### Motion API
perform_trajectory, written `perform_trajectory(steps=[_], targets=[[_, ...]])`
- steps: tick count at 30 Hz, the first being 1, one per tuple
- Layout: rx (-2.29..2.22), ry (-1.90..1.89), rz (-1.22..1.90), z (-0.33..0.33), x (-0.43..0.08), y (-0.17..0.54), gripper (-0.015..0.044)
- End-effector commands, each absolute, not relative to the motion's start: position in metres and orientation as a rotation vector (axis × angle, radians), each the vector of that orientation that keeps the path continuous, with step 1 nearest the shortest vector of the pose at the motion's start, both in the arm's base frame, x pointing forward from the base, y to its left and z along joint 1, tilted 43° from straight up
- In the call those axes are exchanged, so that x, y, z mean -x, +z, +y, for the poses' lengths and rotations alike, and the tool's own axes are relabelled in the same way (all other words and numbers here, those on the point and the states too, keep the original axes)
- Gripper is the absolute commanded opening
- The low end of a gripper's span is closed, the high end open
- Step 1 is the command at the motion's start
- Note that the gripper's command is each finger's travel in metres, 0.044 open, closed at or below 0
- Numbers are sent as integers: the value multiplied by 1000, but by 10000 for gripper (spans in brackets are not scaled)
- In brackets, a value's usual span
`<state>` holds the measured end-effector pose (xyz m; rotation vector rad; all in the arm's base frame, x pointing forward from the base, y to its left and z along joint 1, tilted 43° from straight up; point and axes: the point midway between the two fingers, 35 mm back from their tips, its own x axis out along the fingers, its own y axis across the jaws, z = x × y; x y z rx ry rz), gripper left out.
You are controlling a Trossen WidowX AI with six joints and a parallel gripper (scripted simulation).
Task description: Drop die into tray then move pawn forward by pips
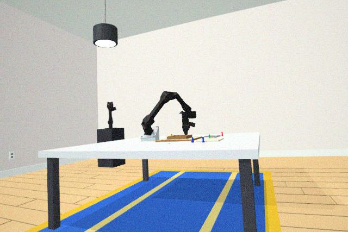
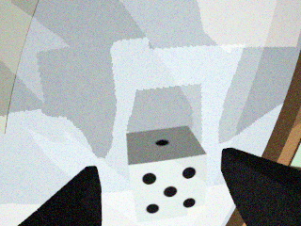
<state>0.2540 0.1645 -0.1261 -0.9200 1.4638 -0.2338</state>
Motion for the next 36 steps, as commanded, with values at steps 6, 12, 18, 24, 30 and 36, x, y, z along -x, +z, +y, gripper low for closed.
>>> perform_trajectory(steps=[6, 12, 18, 24, 30, 36], targets=[[929, -232, 1463, 163, -254, -127, 97], [929, -232, 1463, 166, -254, -124, 0], [927, -228, 1464, 193, -253, -95, 0], [926, -227, 1465, 218, -248, -63, 0], [927, -228, 1466, 237, -240, -31, 0], [958, -199, 1475, 233, -242, -27, 0]])
